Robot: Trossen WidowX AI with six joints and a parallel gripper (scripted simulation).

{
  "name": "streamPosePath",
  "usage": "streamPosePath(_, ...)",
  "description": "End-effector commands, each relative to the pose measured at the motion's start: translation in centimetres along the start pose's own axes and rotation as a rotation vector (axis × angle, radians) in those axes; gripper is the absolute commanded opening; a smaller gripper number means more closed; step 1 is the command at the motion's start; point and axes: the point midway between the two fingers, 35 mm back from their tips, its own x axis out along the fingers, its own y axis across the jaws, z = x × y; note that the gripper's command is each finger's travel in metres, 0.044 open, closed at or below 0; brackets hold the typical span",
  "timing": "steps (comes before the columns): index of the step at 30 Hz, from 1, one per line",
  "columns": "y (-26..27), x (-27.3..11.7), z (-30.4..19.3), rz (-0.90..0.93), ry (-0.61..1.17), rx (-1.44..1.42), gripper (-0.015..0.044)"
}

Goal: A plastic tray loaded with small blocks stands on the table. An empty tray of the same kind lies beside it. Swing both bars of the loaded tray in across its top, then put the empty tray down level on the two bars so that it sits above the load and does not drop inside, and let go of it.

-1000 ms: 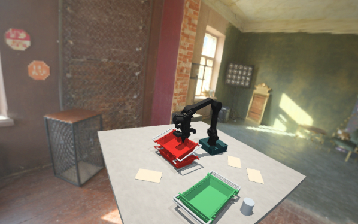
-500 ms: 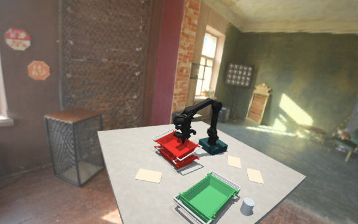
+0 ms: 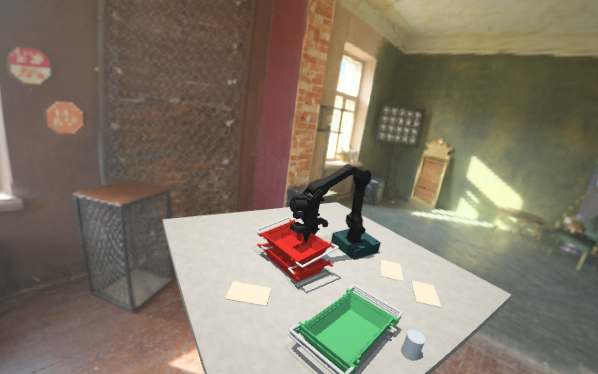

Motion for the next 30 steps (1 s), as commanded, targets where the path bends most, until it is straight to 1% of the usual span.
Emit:
streamPosePath(1, -0.4, 0.4, 0.0, -0.012, 0.000, -0.004, 0.0000)
streamPosePath(22, -0.8, 2.2, 0.0, -0.013, 0.000, -0.004, 0.0000)
streamPosePath(30, -0.8, 2.2, 0.0, -0.013, 0.000, -0.004, 0.0000)
